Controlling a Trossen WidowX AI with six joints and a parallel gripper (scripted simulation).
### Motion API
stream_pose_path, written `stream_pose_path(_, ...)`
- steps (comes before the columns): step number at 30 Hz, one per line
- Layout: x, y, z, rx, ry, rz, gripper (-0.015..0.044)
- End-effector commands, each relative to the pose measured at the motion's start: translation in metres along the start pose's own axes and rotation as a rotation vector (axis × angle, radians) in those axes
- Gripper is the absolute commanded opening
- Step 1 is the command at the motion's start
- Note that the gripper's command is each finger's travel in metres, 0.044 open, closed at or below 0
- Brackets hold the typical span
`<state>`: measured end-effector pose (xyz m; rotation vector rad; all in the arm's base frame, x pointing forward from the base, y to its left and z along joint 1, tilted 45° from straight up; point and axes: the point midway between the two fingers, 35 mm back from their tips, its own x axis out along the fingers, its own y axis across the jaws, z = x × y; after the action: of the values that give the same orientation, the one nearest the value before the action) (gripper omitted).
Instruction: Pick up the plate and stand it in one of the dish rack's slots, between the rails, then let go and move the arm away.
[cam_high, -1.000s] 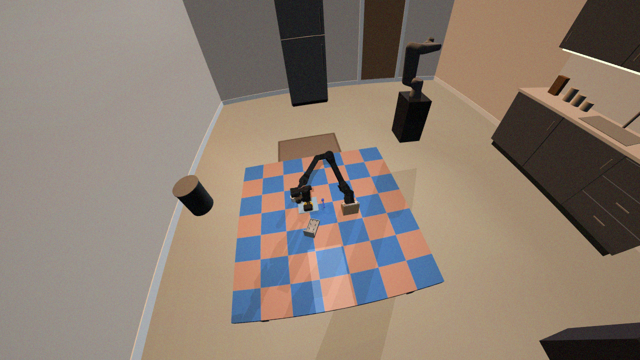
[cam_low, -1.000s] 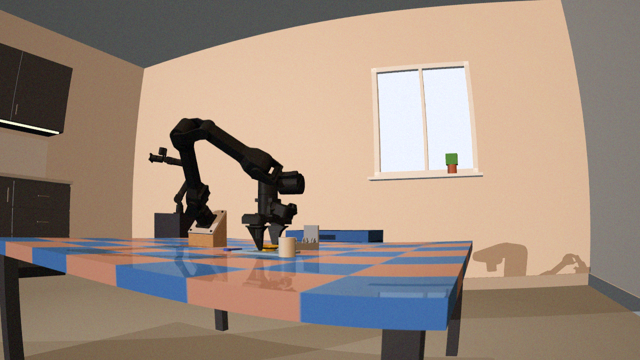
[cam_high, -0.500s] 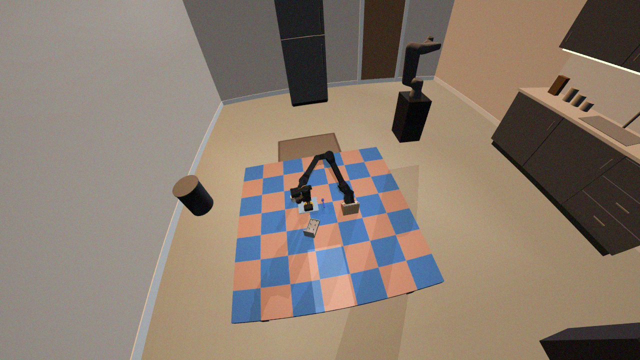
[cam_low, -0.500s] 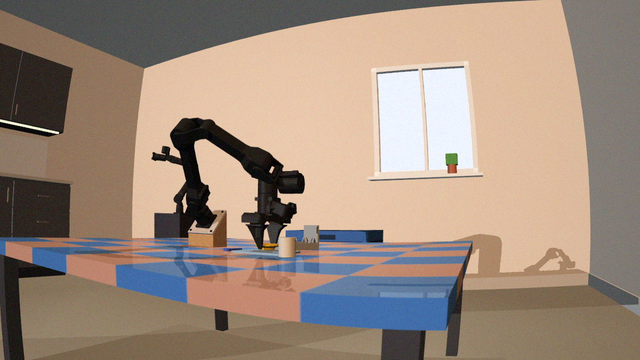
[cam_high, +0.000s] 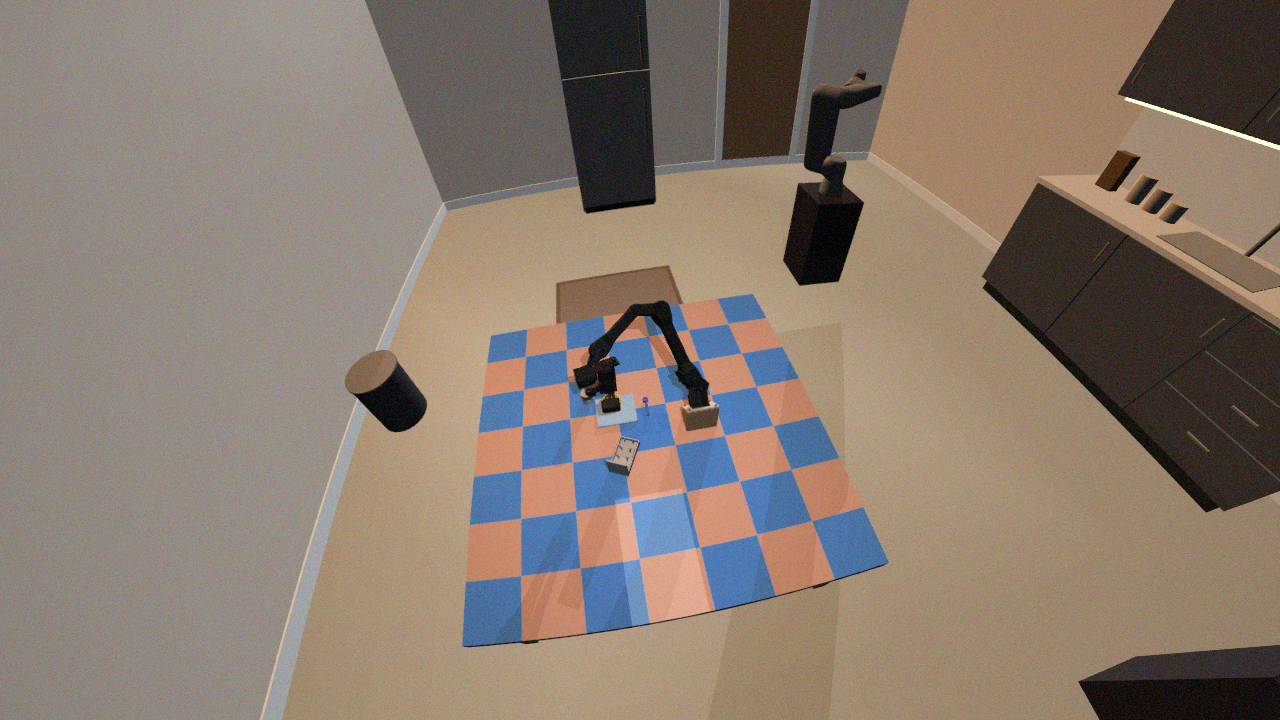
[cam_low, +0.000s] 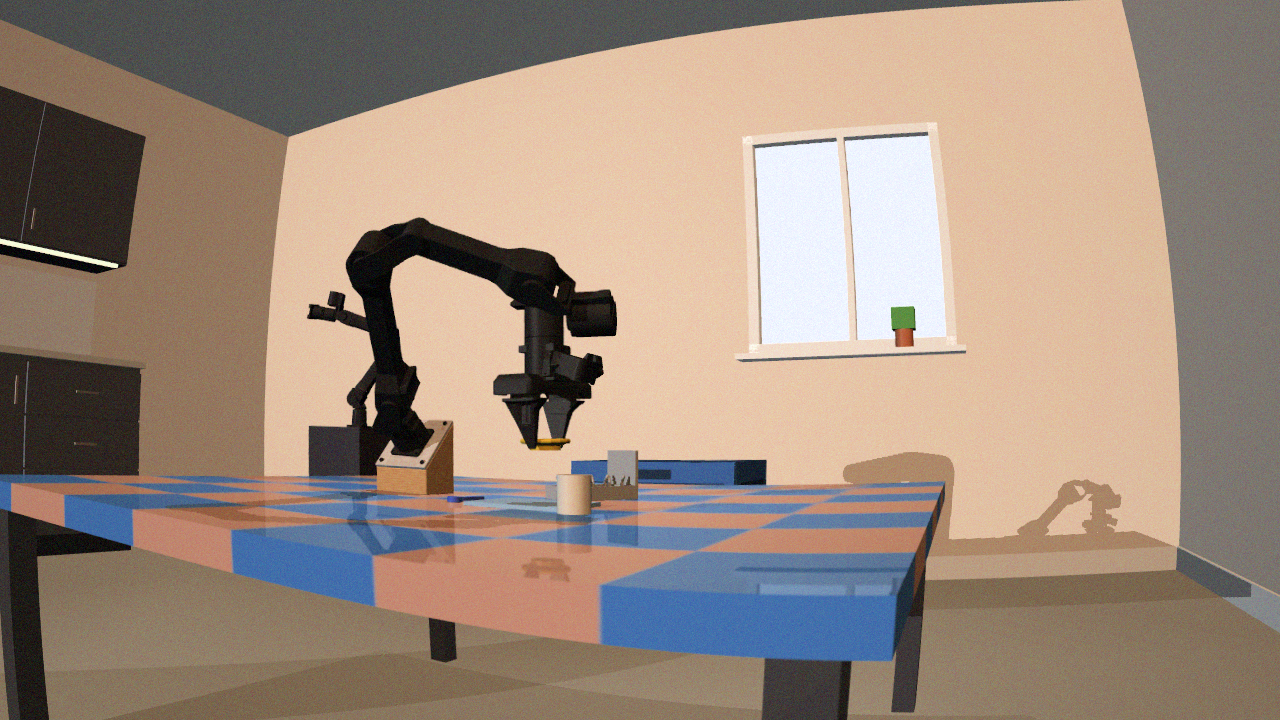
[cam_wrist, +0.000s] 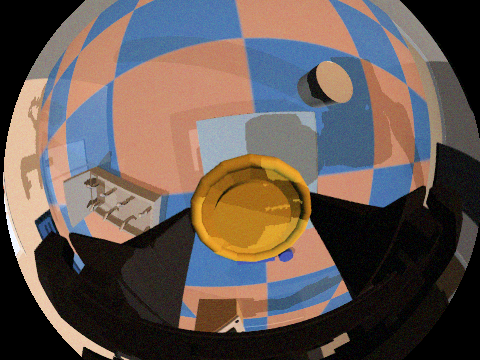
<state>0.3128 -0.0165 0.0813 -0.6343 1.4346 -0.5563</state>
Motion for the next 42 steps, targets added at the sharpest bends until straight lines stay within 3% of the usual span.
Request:
stream_pose_path(1,-0.019,0.002,0.004,0.002,-0.007,0.006,0.0000)
stream_pose_path(24,-0.098,0.003,0.003,-0.011,-0.001,-0.013,0.0000)
stream_pose_path(37,-0.098,0.097,-0.051,0.392,0.018,-0.012,0.0000)
stream_pose_path(42,-0.097,0.106,-0.059,0.442,0.020,-0.017,0.0000)
